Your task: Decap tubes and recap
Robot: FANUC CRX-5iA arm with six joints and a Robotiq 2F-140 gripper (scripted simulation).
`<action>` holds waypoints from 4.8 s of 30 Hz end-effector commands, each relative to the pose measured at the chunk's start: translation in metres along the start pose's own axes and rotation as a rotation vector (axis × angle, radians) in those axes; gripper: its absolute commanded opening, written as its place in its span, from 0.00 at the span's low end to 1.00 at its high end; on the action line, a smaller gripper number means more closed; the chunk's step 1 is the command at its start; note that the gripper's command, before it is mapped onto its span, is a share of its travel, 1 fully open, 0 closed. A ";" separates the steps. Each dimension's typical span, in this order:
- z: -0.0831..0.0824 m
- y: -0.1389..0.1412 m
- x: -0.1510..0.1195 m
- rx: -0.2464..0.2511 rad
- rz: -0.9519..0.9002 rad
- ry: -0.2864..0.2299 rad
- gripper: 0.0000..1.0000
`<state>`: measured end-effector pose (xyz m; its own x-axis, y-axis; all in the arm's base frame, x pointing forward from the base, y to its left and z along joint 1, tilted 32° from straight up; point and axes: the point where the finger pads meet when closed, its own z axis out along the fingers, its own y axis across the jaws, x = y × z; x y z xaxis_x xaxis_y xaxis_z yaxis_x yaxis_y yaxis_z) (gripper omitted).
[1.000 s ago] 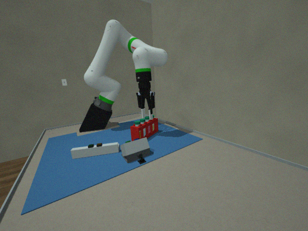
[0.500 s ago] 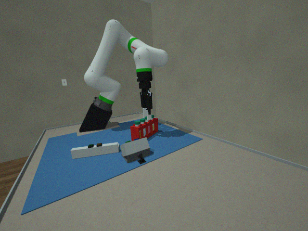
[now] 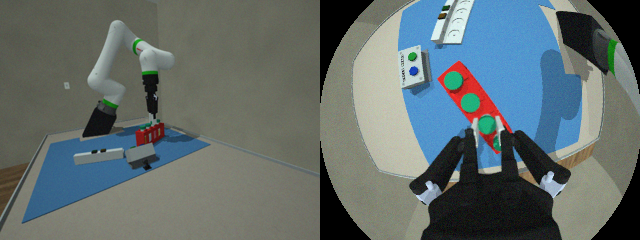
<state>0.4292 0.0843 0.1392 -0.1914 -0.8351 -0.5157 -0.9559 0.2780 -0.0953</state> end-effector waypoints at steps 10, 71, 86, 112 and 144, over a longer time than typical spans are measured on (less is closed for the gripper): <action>0.000 0.000 0.000 0.000 -0.450 0.000 0.00; 0.000 0.000 0.000 0.000 -0.004 -0.001 0.35; 0.000 0.000 0.000 0.000 0.000 0.000 0.00; -0.001 0.000 0.000 0.000 -0.893 0.001 0.00; -0.001 0.000 0.000 0.000 -0.640 0.000 0.35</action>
<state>0.4291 0.0839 0.1396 0.6145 -0.7435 -0.2638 -0.7569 -0.4613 -0.4629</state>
